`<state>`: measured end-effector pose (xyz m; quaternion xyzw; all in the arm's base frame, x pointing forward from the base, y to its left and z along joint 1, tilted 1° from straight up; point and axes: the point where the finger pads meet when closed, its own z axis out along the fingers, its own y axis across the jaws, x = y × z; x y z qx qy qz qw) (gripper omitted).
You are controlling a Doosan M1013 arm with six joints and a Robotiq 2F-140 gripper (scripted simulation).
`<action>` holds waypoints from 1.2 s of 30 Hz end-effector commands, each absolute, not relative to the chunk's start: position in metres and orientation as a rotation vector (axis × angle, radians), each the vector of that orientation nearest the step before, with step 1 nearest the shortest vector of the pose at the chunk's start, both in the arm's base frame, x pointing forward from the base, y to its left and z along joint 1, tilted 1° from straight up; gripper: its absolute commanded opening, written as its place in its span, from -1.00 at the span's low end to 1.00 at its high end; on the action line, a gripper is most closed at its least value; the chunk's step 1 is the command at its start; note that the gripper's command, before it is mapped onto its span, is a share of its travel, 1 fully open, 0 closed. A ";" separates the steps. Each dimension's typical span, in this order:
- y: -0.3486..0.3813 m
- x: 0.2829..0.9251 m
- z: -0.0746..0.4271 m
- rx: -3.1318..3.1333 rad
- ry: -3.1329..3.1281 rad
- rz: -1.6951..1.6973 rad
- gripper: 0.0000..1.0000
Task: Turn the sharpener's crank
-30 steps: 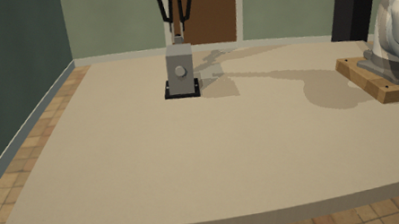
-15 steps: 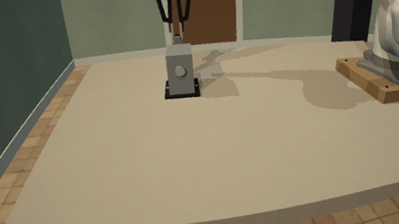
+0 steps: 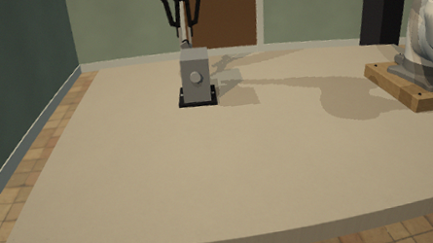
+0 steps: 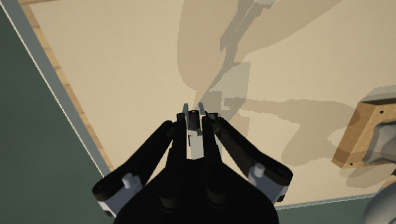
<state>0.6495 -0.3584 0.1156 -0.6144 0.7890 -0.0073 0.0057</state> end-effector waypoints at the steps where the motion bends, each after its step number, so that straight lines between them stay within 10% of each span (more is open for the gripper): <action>1: -0.356 0.658 0.110 -1.913 2.472 -0.012 -1.00; 36: -0.362 0.683 0.070 -1.913 2.472 -0.012 -1.00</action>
